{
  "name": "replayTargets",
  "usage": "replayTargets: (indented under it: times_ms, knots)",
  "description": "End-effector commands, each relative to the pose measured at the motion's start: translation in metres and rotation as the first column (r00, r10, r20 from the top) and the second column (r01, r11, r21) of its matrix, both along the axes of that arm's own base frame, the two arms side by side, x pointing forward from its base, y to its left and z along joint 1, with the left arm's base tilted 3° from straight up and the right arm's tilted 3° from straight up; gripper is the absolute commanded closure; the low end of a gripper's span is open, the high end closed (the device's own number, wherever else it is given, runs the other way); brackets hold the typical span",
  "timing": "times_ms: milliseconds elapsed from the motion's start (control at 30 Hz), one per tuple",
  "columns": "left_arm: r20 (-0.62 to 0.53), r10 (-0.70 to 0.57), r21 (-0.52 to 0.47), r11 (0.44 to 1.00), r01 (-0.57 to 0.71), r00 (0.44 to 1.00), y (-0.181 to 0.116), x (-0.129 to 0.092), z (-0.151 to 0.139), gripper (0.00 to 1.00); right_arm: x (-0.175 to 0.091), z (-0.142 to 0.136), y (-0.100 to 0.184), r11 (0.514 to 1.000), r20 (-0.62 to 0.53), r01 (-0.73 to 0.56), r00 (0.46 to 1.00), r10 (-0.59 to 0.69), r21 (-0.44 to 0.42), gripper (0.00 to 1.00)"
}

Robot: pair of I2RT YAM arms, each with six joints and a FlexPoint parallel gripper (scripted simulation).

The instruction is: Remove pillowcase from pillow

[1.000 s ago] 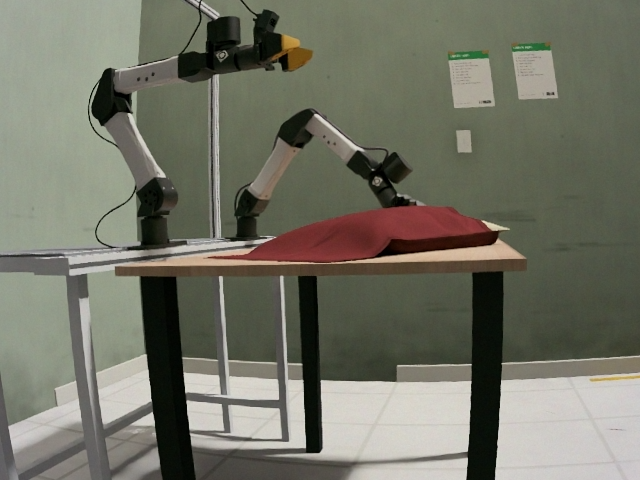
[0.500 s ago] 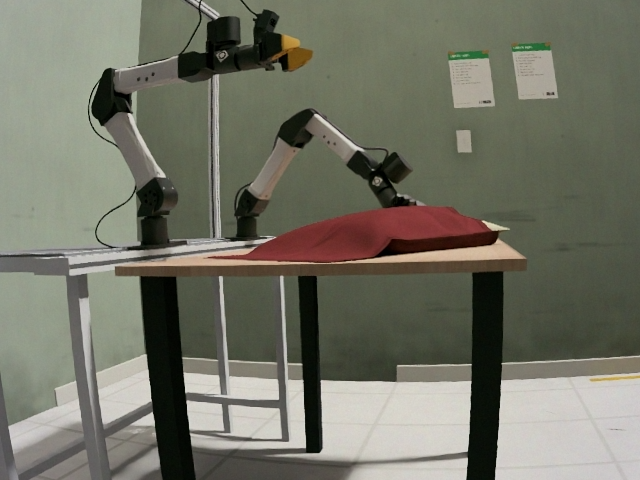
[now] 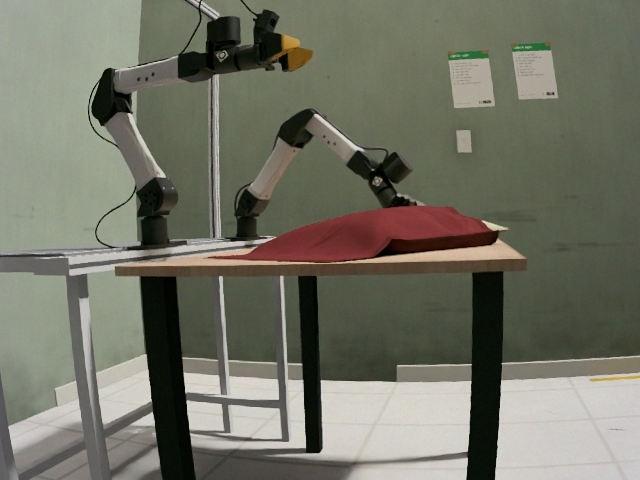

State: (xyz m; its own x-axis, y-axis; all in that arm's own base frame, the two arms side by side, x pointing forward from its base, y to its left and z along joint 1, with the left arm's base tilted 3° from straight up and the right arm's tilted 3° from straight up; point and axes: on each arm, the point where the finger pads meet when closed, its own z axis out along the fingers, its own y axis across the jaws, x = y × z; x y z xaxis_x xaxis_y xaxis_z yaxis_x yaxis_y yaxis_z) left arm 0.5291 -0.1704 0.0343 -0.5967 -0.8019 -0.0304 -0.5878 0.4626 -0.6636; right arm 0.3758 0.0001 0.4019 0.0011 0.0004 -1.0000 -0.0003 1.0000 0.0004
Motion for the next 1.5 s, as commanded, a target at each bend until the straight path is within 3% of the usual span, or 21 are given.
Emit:
replayTargets:
  times_ms: [0, 300, 500, 633, 667, 733, 767, 867, 1300, 1333, 1467]
  knots:
    - [-0.034, -0.002, 0.006, 1.000, 0.003, 0.999, -0.002, -0.002, -0.015, 1.00, -0.003, 0.008, 0.000, 1.000, 0.008, -0.006, 1.000, 0.006, -0.007, 0.00]
    - [-0.033, -0.003, 0.006, 1.000, 0.004, 0.999, -0.003, -0.002, -0.012, 1.00, -0.003, 0.008, 0.000, 1.000, 0.008, -0.006, 1.000, 0.006, -0.007, 0.00]
    - [0.038, -0.005, -0.011, 1.000, 0.006, 0.999, -0.007, 0.005, 0.031, 1.00, -0.003, 0.008, 0.000, 1.000, 0.008, -0.006, 1.000, 0.006, -0.007, 0.00]
    - [-0.004, -0.008, 0.001, 1.000, 0.008, 1.000, -0.006, -0.003, 0.014, 1.00, -0.003, 0.008, 0.000, 1.000, 0.008, -0.006, 1.000, 0.006, -0.007, 0.00]
    - [0.015, -0.009, -0.004, 1.000, 0.009, 1.000, -0.006, -0.003, 0.027, 1.00, -0.003, 0.008, 0.000, 1.000, 0.008, -0.006, 1.000, 0.006, -0.007, 0.00]
    - [0.015, -0.009, -0.004, 1.000, 0.009, 1.000, -0.006, -0.003, 0.027, 1.00, -0.003, 0.008, 0.000, 1.000, 0.008, -0.006, 1.000, 0.006, -0.007, 0.00]
    - [-0.010, 0.002, 0.002, 1.000, -0.002, 1.000, 0.000, -0.001, 0.013, 1.00, -0.003, 0.008, 0.000, 1.000, 0.008, -0.006, 1.000, 0.006, -0.007, 0.00]
    - [0.038, 0.008, -0.009, 1.000, -0.007, 0.999, 0.000, 0.005, 0.040, 1.00, -0.003, 0.008, 0.000, 1.000, 0.008, -0.006, 1.000, 0.006, -0.007, 0.00]
    - [0.030, 0.003, -0.004, 1.000, -0.003, 1.000, -0.003, 0.001, 0.047, 1.00, -0.003, 0.008, 0.000, 1.000, 0.008, -0.006, 1.000, 0.006, -0.007, 0.00]
    - [-0.003, 0.001, 0.002, 1.000, -0.001, 1.000, -0.002, -0.001, 0.031, 1.00, -0.003, 0.008, 0.000, 1.000, 0.008, -0.006, 1.000, 0.006, -0.007, 0.00]
    - [0.038, -0.001, -0.006, 1.000, 0.001, 0.999, -0.005, 0.002, 0.056, 1.00, -0.003, 0.008, 0.000, 1.000, 0.008, -0.006, 1.000, 0.006, -0.007, 0.00]
